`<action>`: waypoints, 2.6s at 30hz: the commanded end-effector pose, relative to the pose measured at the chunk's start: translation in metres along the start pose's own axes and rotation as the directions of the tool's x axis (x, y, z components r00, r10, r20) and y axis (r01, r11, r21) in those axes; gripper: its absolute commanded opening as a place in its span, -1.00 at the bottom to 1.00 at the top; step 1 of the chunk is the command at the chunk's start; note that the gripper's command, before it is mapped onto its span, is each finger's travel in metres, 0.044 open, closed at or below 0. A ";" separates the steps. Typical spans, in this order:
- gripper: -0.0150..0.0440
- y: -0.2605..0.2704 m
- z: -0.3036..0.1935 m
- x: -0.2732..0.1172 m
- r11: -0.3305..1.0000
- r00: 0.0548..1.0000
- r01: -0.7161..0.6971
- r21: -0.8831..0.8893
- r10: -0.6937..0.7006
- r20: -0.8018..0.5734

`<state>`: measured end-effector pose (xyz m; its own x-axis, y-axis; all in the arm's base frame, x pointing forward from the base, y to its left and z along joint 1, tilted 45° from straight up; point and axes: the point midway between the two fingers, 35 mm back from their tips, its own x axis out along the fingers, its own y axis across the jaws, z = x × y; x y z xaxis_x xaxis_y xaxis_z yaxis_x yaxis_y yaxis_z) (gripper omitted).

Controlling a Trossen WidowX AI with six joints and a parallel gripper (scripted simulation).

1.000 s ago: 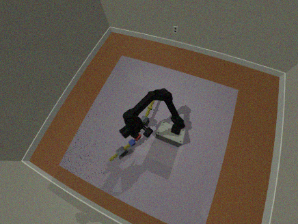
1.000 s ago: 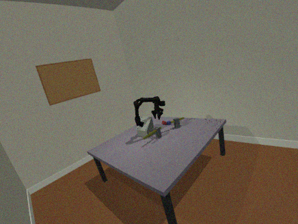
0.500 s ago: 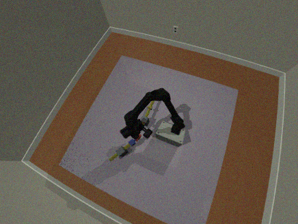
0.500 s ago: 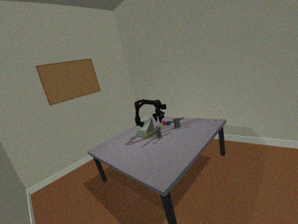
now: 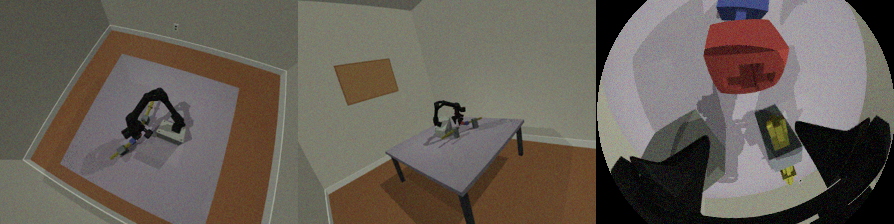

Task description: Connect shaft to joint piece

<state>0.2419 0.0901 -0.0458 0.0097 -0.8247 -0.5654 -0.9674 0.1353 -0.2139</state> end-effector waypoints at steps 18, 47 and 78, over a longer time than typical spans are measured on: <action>1.00 0.001 0.058 -0.011 1.000 1.000 0.003 0.003 -0.003 0.006; 0.20 0.001 0.058 0.017 1.000 1.000 0.003 0.003 -0.003 0.004; 0.12 0.001 0.058 0.017 1.000 1.000 0.003 0.003 -0.003 0.004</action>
<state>0.2561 0.1084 -0.1020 0.0115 -0.8219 -0.5695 -0.9655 0.1390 -0.2200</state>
